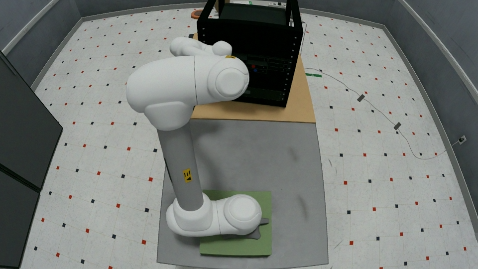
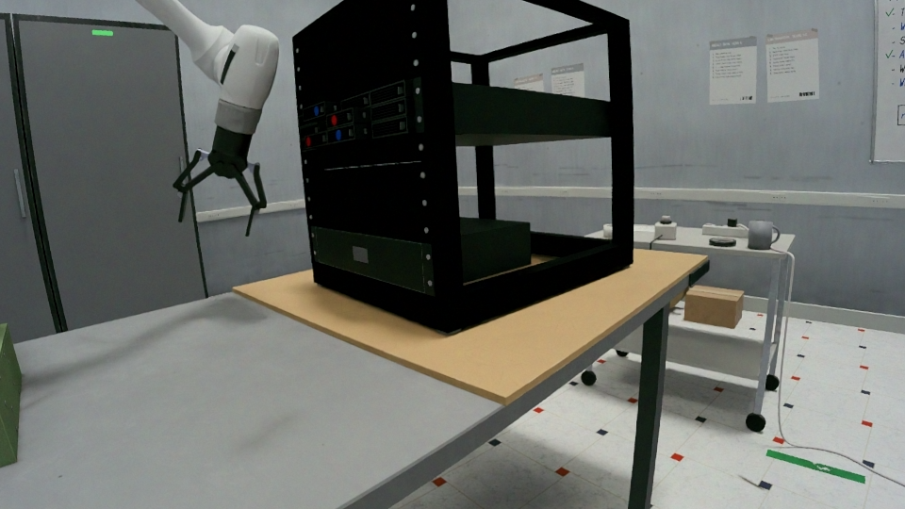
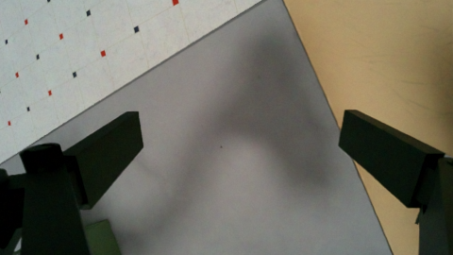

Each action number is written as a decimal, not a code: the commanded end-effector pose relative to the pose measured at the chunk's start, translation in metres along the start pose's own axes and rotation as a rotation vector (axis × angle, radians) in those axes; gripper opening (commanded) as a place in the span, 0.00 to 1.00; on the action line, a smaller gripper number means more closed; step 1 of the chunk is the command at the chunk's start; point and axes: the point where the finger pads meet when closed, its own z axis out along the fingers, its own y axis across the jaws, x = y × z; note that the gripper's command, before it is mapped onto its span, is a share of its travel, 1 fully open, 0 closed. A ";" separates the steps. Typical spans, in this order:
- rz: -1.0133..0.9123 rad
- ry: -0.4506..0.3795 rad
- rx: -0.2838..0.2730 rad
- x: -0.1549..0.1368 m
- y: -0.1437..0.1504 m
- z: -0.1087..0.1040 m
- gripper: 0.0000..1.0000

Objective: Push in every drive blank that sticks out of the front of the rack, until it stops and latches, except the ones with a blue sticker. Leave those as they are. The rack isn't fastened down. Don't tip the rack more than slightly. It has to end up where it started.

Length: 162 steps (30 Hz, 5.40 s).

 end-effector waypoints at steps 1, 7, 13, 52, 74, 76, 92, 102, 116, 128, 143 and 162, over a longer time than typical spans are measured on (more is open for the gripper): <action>0.000 0.001 -0.001 0.000 0.000 -0.001 1.00; 0.000 0.001 -0.001 0.000 0.000 -0.001 1.00; 0.000 0.001 -0.001 0.000 0.000 -0.001 1.00; 0.076 0.167 0.075 0.034 -0.042 0.002 1.00; 0.296 0.588 0.220 0.112 -0.110 -0.033 1.00; 0.328 0.643 0.234 0.120 -0.115 -0.041 1.00; 0.589 1.057 0.298 0.151 -0.117 -0.116 1.00; 0.778 1.316 0.300 0.134 -0.094 -0.167 1.00; 1.073 1.665 0.245 0.055 -0.050 -0.226 1.00; 1.278 1.873 0.175 -0.028 -0.024 -0.246 1.00; 1.476 2.050 0.084 -0.123 -0.012 -0.250 1.00; 1.589 2.140 0.024 -0.180 -0.011 -0.246 1.00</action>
